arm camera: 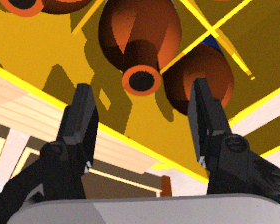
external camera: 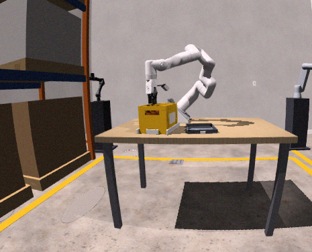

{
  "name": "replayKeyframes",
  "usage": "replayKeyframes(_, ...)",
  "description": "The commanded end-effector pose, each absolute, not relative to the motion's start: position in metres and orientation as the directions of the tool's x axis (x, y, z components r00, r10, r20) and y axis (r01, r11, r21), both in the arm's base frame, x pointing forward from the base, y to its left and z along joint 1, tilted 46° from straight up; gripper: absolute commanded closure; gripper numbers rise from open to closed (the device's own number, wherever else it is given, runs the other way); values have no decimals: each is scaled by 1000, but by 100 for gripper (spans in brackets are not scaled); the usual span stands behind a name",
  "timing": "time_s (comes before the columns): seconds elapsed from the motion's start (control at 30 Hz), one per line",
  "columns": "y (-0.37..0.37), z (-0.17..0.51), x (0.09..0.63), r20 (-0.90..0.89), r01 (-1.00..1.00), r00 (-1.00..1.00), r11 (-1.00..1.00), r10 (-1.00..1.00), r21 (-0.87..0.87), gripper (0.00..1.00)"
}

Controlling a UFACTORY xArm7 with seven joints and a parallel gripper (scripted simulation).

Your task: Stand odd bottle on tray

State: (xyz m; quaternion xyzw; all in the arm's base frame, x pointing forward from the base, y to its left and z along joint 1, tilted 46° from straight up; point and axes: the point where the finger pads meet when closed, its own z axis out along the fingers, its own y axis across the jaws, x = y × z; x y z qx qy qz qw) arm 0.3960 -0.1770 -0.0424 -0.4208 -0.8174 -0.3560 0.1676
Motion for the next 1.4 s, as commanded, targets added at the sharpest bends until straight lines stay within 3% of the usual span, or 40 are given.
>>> replayKeyframes(0.0, -180, -42, 397, 570, 807, -589, 392, 572, 441, 35)
replayKeyframes(1.37, -173, -48, 397, 570, 807, -589, 392, 572, 441, 35)
